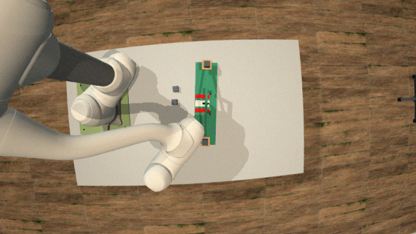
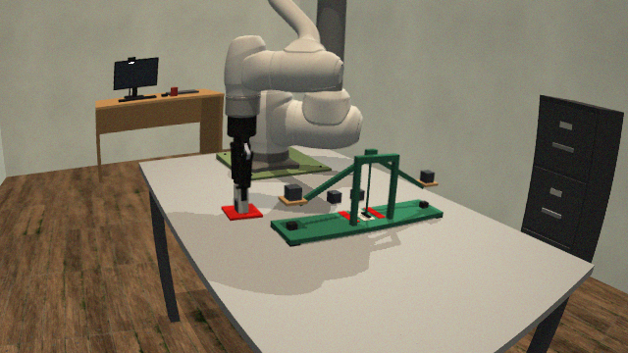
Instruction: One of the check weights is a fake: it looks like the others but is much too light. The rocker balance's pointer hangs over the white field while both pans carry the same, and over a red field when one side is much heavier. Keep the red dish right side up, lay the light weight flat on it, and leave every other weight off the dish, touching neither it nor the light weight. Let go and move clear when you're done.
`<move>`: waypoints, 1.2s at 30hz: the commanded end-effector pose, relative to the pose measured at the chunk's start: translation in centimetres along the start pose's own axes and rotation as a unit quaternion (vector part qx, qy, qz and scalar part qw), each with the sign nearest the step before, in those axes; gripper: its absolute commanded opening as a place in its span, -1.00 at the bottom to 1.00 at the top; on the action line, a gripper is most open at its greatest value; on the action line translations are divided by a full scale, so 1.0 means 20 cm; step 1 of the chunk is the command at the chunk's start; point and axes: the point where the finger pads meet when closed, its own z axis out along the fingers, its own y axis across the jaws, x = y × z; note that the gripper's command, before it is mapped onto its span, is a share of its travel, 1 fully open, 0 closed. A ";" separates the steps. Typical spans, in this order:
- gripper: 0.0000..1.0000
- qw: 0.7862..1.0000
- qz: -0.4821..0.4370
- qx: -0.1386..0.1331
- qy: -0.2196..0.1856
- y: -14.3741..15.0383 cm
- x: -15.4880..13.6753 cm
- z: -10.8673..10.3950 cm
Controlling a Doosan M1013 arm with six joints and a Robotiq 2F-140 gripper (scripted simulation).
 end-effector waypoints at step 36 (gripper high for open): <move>-0.30 1.000 0.000 0.000 0.000 0.00 0.00 0.00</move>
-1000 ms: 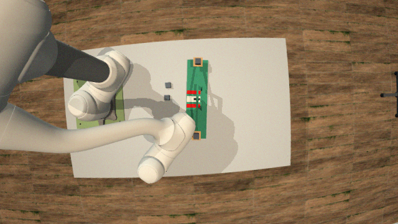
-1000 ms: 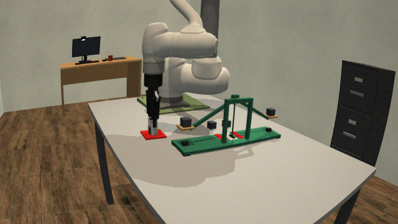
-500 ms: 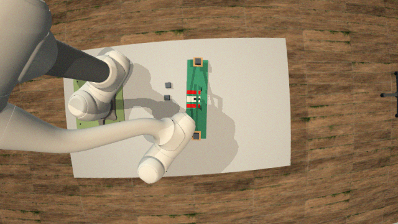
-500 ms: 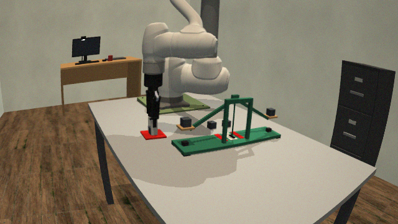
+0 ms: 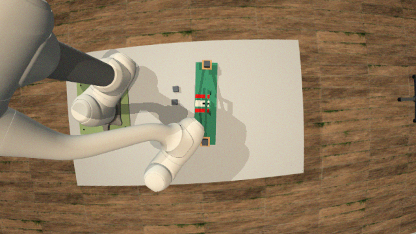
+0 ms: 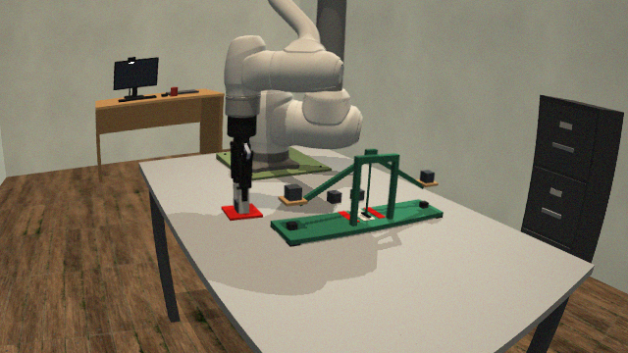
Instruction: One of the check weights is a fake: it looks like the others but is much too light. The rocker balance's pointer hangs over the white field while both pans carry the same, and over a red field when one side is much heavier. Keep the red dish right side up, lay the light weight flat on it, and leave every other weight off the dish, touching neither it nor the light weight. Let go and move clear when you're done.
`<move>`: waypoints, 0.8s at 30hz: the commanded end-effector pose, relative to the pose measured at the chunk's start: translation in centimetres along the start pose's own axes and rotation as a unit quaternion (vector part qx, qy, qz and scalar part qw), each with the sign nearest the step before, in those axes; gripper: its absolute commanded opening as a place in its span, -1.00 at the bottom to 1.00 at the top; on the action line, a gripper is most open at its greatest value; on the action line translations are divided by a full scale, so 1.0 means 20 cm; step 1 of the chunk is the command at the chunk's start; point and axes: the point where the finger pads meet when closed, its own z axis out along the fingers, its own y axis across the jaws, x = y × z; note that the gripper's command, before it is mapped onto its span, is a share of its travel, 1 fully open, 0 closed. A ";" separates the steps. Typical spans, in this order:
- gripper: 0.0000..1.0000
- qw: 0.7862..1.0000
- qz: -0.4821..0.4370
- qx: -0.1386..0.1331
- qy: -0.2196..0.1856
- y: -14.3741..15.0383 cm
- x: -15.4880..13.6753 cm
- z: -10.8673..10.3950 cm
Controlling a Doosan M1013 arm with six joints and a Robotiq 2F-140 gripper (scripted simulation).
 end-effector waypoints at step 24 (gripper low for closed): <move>-0.30 1.000 0.000 0.000 0.000 0.00 0.00 -0.29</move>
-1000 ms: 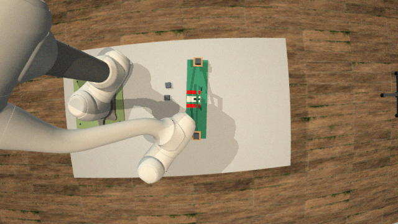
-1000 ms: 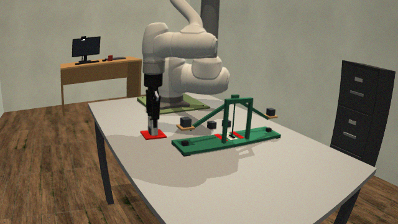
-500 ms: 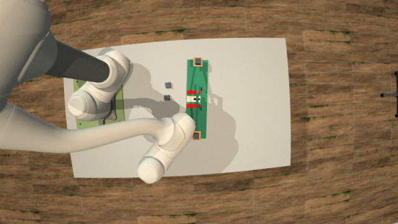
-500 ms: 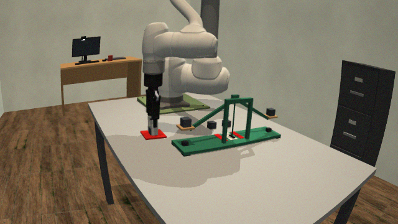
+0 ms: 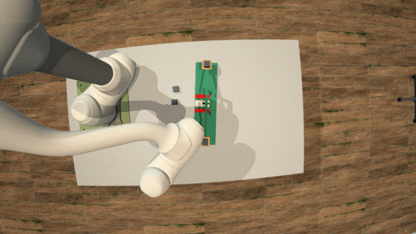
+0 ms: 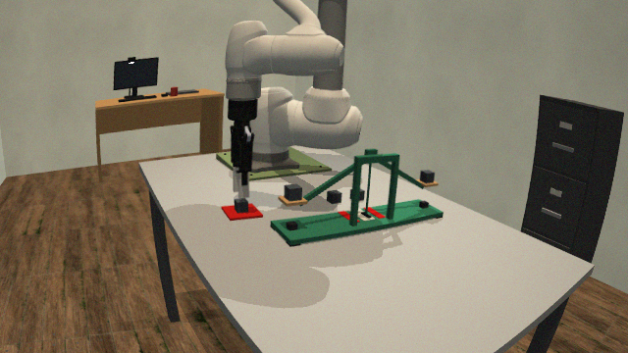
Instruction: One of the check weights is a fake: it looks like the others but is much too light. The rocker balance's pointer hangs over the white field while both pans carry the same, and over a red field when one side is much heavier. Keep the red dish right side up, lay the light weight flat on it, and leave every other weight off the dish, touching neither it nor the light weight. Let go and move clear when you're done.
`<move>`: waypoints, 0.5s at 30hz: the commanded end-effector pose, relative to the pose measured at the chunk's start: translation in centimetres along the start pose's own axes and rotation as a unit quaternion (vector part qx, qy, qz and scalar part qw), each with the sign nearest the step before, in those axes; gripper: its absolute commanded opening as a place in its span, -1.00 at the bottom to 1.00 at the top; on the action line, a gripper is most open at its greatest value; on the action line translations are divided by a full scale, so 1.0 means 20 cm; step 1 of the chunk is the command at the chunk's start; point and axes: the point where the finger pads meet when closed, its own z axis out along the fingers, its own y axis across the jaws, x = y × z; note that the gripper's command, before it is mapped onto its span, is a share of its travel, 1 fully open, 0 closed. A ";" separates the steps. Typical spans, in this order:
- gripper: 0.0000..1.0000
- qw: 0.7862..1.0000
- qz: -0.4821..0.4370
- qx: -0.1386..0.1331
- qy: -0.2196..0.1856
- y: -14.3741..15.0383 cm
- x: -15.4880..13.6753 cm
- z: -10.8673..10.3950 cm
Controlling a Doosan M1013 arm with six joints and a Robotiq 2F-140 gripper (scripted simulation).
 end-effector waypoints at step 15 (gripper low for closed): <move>1.00 1.000 0.000 0.000 0.000 0.00 0.00 -0.24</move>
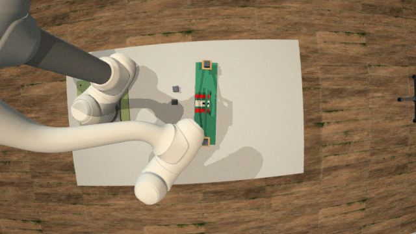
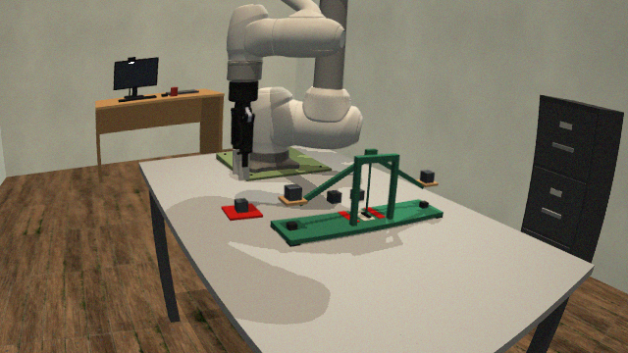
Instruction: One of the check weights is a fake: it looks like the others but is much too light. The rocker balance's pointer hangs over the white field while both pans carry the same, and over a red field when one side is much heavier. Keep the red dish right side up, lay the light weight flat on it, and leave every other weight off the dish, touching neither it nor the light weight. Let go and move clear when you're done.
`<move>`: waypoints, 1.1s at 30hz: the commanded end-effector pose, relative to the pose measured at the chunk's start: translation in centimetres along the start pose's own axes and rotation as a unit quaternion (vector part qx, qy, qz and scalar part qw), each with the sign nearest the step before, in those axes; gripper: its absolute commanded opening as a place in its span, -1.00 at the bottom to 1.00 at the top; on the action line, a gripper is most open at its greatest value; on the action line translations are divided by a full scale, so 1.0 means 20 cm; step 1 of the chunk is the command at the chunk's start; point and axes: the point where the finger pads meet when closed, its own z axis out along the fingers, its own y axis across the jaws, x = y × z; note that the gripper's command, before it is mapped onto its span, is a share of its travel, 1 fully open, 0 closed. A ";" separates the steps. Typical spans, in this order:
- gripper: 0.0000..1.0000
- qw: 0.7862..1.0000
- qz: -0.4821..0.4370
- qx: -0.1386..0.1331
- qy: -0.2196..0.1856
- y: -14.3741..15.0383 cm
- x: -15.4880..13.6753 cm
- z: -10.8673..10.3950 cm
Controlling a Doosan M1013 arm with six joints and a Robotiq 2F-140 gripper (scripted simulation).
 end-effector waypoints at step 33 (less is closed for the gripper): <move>1.00 1.000 0.000 0.000 0.000 0.00 0.00 -0.11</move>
